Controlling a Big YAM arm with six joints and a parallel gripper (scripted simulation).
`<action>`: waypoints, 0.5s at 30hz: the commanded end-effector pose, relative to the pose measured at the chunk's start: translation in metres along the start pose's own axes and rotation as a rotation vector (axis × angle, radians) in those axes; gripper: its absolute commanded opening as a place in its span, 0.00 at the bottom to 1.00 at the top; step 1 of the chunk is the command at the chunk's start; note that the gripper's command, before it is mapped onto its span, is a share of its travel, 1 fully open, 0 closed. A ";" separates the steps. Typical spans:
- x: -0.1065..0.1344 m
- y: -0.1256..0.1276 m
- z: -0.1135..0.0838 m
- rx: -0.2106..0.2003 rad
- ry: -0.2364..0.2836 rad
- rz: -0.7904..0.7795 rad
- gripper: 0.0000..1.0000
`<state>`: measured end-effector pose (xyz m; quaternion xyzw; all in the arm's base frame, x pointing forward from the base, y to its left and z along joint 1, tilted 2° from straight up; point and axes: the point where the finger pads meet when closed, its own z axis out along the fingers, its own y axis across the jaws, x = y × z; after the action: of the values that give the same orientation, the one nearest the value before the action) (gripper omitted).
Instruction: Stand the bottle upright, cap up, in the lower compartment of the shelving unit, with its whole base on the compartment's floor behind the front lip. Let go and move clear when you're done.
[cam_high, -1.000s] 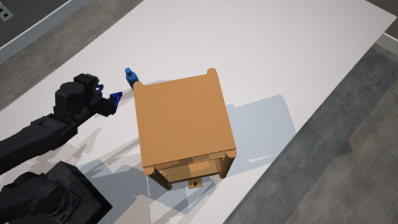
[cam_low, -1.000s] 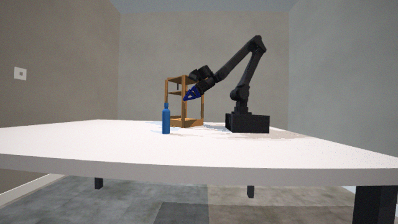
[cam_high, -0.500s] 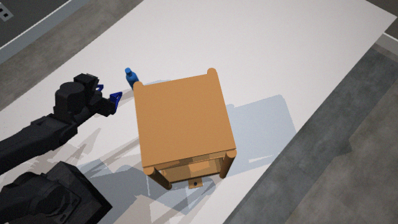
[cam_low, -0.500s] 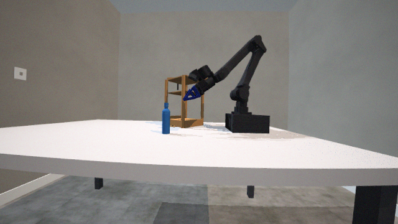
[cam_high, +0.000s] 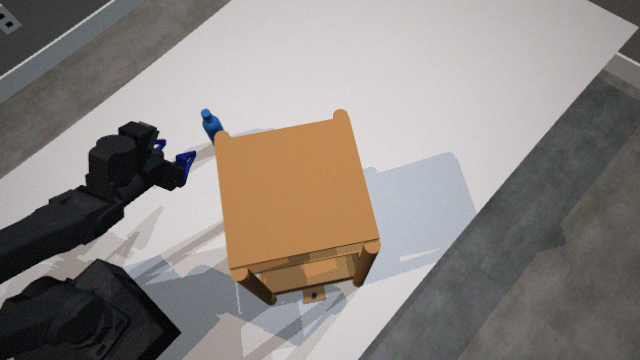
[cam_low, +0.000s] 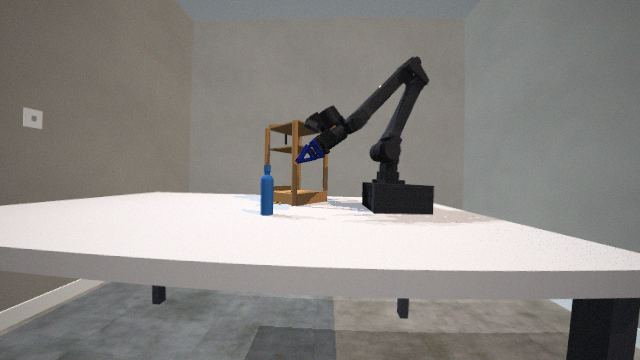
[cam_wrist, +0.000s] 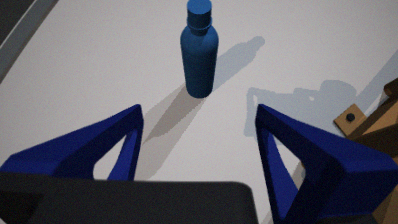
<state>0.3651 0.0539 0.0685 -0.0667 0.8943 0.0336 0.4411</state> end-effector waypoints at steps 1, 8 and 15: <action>-0.023 -0.005 0.000 0.009 -0.056 0.004 0.73; -0.029 -0.005 0.001 0.009 -0.066 0.004 0.73; -0.033 -0.005 0.001 0.009 -0.072 0.004 0.73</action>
<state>0.3650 0.0539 0.0683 -0.0667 0.8944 0.0336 0.4409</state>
